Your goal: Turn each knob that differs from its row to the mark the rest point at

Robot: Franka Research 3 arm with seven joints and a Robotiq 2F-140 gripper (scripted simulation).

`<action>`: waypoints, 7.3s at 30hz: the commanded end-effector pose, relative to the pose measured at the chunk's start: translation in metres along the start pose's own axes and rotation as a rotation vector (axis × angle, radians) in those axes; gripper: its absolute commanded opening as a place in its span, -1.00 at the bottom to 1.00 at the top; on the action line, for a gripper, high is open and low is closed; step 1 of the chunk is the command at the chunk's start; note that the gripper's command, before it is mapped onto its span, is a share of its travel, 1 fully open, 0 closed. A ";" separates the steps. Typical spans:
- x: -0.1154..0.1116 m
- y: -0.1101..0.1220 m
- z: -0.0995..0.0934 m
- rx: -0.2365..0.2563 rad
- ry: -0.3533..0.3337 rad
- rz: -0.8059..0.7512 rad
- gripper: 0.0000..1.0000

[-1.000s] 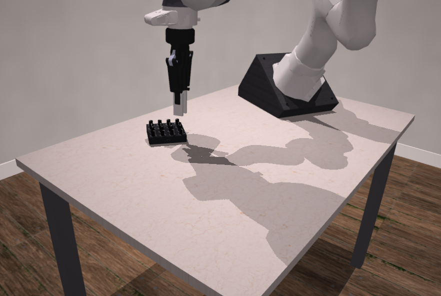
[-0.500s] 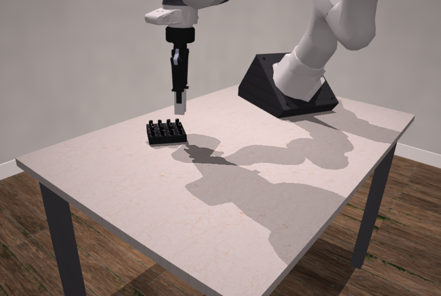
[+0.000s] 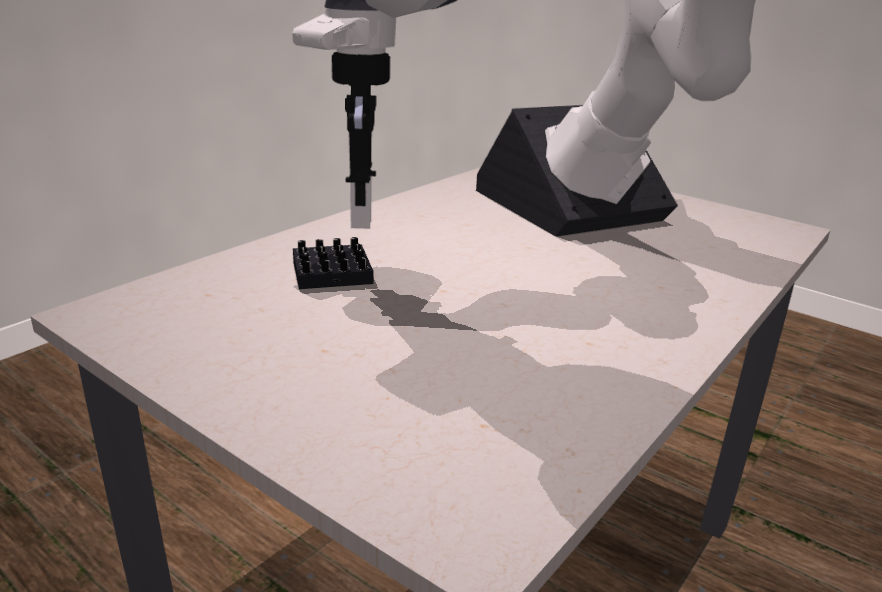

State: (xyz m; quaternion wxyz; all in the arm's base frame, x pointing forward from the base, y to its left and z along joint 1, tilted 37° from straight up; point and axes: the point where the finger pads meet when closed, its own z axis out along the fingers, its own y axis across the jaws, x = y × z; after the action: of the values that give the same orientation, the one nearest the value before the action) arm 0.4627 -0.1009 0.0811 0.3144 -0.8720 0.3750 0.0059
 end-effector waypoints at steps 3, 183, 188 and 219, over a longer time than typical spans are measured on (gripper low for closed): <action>-0.002 -0.001 0.000 0.006 -0.003 -0.043 -0.77; -0.002 -0.001 0.059 0.007 -0.003 -0.043 -0.77; -0.002 -0.001 0.059 0.007 -0.003 -0.043 -0.77; -0.002 -0.001 0.059 0.007 -0.003 -0.043 -0.90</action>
State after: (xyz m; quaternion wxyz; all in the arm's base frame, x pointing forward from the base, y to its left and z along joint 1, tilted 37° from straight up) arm 0.4735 -0.0668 0.0354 0.3185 -0.8779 0.3576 0.0015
